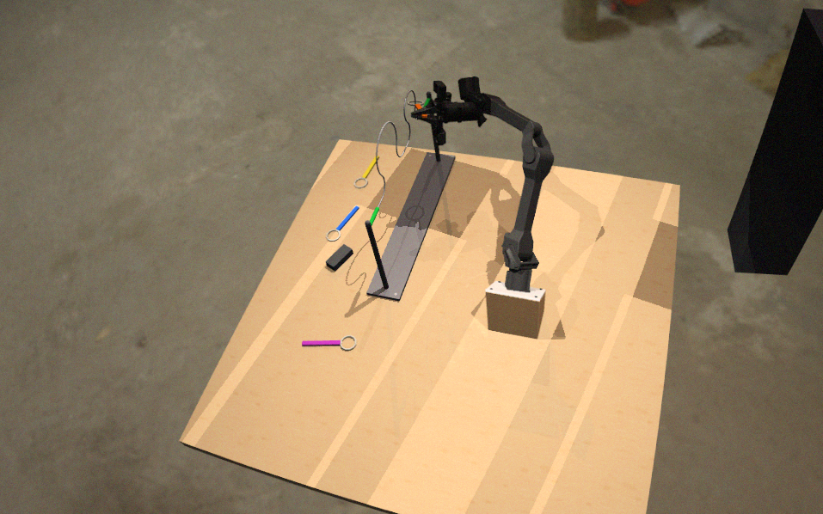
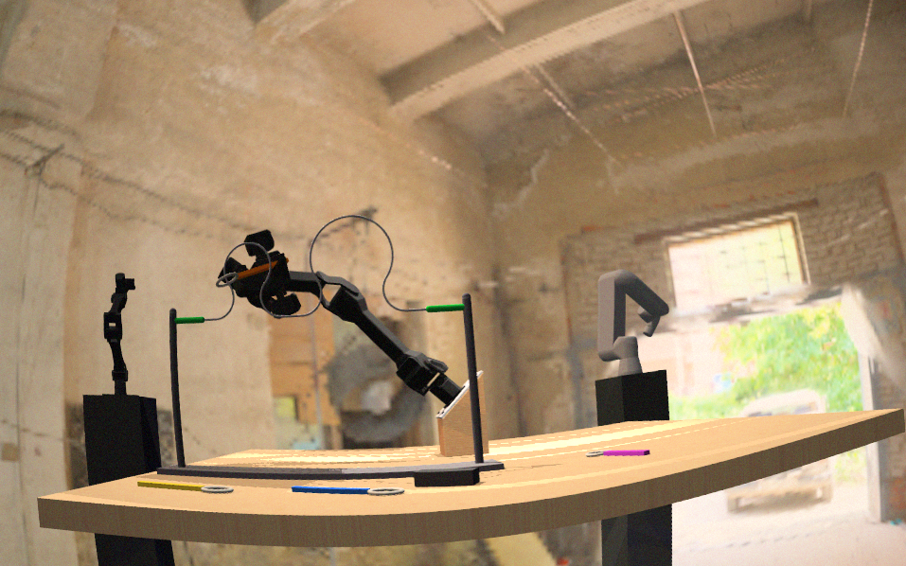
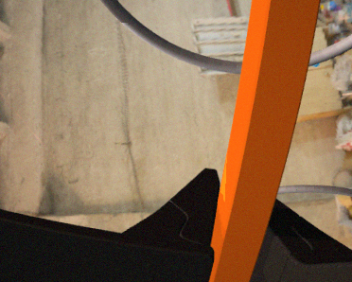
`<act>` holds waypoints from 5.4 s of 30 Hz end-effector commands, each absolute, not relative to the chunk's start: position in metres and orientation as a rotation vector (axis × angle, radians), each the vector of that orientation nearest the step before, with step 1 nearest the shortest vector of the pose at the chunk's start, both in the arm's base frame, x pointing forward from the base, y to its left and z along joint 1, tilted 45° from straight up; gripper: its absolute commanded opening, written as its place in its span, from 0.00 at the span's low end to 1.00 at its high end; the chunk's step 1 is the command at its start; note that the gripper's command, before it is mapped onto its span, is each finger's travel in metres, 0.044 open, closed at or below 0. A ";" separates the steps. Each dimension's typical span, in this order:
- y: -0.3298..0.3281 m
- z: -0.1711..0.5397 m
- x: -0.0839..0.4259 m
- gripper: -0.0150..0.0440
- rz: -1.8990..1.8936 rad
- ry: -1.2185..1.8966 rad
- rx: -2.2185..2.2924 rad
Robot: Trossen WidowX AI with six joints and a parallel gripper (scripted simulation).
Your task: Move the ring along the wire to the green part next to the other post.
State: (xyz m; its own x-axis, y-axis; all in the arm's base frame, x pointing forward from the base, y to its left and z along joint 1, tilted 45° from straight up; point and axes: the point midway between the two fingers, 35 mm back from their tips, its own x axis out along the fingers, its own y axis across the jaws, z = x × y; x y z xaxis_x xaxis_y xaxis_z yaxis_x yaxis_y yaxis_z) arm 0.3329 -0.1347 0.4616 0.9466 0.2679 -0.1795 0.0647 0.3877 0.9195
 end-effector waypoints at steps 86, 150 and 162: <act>-0.217 0.437 0.319 0.00 -0.397 0.523 -0.524; -0.240 0.502 0.312 0.00 -0.699 0.444 -1.832; -0.234 0.515 0.313 0.00 -0.740 0.406 -2.078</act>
